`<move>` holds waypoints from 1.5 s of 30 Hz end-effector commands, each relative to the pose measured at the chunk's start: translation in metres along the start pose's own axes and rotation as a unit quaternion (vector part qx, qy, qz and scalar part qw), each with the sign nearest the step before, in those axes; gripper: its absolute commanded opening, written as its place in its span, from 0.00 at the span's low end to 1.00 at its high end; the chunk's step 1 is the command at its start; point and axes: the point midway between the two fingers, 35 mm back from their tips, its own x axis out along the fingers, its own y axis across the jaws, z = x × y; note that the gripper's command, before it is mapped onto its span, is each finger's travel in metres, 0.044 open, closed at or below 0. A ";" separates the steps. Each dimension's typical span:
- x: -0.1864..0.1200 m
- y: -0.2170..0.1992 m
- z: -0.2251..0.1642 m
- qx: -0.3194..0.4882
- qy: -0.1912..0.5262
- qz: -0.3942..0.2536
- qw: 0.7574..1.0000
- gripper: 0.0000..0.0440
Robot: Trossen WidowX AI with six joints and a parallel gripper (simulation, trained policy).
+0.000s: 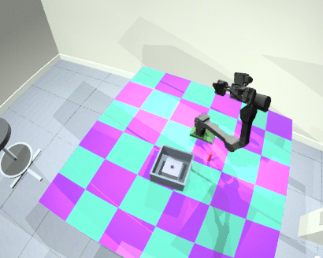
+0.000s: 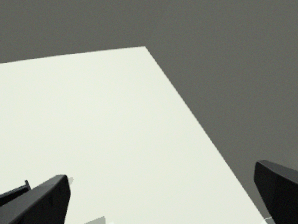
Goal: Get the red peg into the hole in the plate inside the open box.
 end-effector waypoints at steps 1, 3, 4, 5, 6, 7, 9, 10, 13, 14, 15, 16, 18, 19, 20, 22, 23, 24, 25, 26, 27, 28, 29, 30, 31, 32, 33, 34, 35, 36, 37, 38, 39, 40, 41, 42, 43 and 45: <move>0.000 -0.003 0.004 -0.003 -0.004 -0.002 1.000 0.96; 0.000 -0.010 0.011 -0.005 -0.010 -0.006 1.000 1.00; 0.000 -0.014 0.015 -0.006 -0.012 -0.007 1.000 1.00; -0.001 -0.018 0.019 -0.004 -0.013 -0.007 1.000 1.00; -0.001 -0.024 0.024 0.001 -0.014 -0.009 1.000 1.00; -0.001 -0.031 0.029 0.010 -0.014 -0.012 1.000 1.00; 0.000 -0.049 0.038 0.034 -0.011 -0.021 0.999 1.00; 0.001 -0.059 0.042 0.049 -0.009 -0.027 0.998 1.00; 0.007 -0.090 0.047 0.094 0.003 -0.049 0.994 1.00; 0.009 -0.100 0.048 0.108 0.008 -0.057 0.992 1.00; 0.011 -0.110 0.047 0.122 0.014 -0.066 0.990 1.00; 0.014 -0.120 0.047 0.135 0.020 -0.076 0.988 1.00; 0.019 -0.139 0.043 0.160 0.034 -0.095 0.982 1.00; 0.021 -0.148 0.040 0.171 0.042 -0.105 0.979 1.00; 0.023 -0.158 0.036 0.182 0.051 -0.115 0.975 1.00; 0.028 -0.175 0.027 0.201 0.071 -0.136 0.968 1.00; 0.030 -0.183 0.022 0.209 0.082 -0.147 0.963 1.00; 0.032 -0.192 0.017 0.216 0.090 -0.160 0.959 1.00; 0.034 -0.202 0.012 0.221 0.096 -0.175 0.955 1.00; 0.035 -0.210 0.006 0.227 0.108 -0.187 0.950 1.00; 0.037 -0.216 -0.002 0.232 0.121 -0.196 0.945 1.00; 0.038 -0.222 -0.009 0.237 0.134 -0.206 0.940 1.00; 0.039 -0.228 -0.017 0.241 0.148 -0.215 0.935 1.00; 0.040 -0.233 -0.025 0.244 0.163 -0.224 0.929 1.00; 0.041 -0.237 -0.033 0.247 0.177 -0.232 0.924 1.00; 0.041 -0.241 -0.041 0.248 0.192 -0.240 0.919 1.00; 0.041 -0.245 -0.049 0.249 0.207 -0.248 0.913 1.00; 0.041 -0.248 -0.058 0.249 0.223 -0.256 0.907 1.00; 0.041 -0.251 -0.066 0.249 0.238 -0.263 0.901 1.00; 0.040 -0.253 -0.075 0.248 0.254 -0.269 0.895 1.00; 0.039 -0.255 -0.083 0.246 0.269 -0.275 0.889 1.00; 0.038 -0.257 -0.092 0.244 0.285 -0.281 0.883 1.00; 0.037 -0.258 -0.100 0.241 0.301 -0.286 0.877 1.00; 0.036 -0.259 -0.108 0.238 0.316 -0.291 0.871 1.00; 0.034 -0.260 -0.116 0.234 0.332 -0.296 0.865 1.00; 0.032 -0.260 -0.125 0.230 0.348 -0.300 0.858 1.00; 0.030 -0.260 -0.132 0.225 0.363 -0.303 0.852 1.00; 0.025 -0.259 -0.148 0.214 0.394 -0.310 0.838 1.00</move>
